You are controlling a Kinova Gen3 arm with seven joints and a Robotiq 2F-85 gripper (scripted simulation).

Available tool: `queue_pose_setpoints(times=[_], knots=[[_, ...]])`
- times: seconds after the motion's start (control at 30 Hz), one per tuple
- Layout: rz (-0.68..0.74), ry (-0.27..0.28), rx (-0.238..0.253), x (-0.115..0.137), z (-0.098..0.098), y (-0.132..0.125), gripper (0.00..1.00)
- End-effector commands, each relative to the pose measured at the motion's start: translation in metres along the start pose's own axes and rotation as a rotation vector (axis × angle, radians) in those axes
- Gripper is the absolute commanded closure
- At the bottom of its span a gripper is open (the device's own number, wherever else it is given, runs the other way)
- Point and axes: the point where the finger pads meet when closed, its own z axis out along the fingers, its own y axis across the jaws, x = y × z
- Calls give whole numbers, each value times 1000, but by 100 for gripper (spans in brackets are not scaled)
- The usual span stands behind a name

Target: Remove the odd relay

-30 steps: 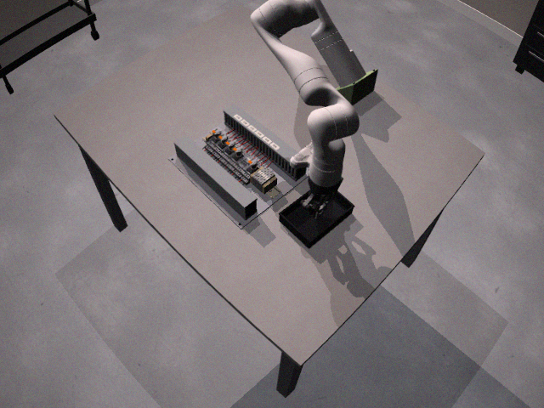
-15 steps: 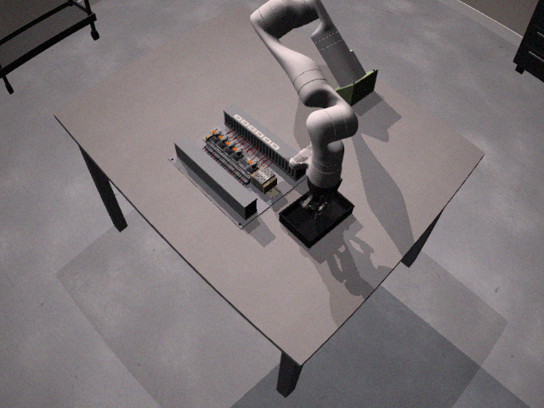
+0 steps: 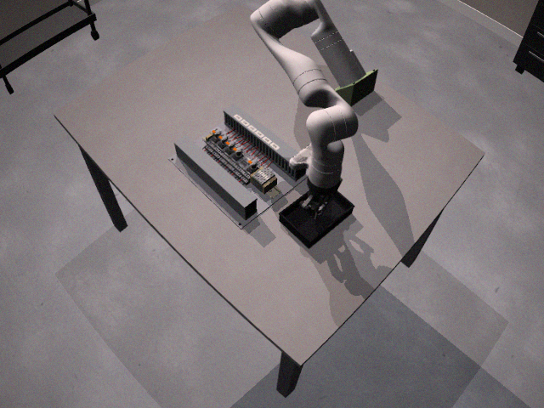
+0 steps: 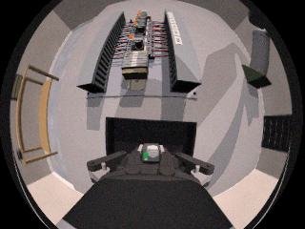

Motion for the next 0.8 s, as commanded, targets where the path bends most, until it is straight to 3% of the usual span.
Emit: queue_pose_setpoints(times=[0.0, 0.77], knots=[[3, -5, 7, -1, 1, -4, 100], [3, -5, 7, -2, -1, -7, 100]])
